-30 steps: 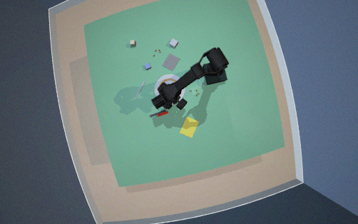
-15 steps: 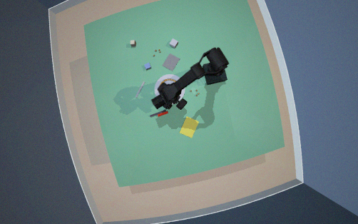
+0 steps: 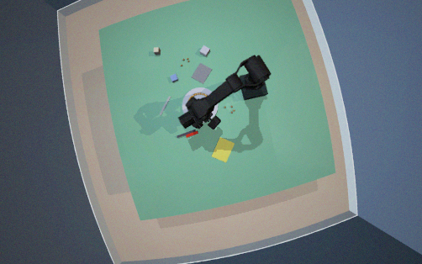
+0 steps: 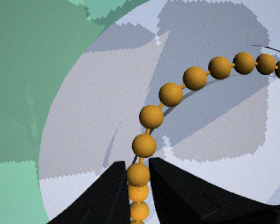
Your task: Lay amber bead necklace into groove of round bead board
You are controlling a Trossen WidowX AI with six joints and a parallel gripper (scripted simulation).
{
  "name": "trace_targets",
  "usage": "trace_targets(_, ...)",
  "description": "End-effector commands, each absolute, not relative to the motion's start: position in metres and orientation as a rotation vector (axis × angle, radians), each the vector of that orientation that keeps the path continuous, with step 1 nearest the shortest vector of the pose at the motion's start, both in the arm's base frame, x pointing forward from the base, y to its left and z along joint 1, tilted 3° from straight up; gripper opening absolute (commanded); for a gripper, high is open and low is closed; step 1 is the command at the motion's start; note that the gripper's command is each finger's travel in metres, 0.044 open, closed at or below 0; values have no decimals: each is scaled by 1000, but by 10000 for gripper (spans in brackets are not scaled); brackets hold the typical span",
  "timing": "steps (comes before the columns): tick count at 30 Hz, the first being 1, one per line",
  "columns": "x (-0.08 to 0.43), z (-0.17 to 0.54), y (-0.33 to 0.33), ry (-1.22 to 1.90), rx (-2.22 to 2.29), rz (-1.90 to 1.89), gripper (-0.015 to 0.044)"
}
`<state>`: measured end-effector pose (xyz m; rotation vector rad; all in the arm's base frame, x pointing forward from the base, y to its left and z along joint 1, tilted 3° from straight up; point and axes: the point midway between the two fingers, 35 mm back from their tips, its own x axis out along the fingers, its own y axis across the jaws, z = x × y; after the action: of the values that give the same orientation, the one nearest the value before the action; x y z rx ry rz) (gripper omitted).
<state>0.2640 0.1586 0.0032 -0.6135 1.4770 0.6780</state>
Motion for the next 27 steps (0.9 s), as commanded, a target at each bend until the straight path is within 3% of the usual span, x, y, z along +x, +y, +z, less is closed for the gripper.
trace_targets(1,261,4,163,1481,-612,673,0)
trace_targets(14,260,-4,164,1481,-612,673,0)
trace_targets(27,261,-1,165,1472,-614,679,341)
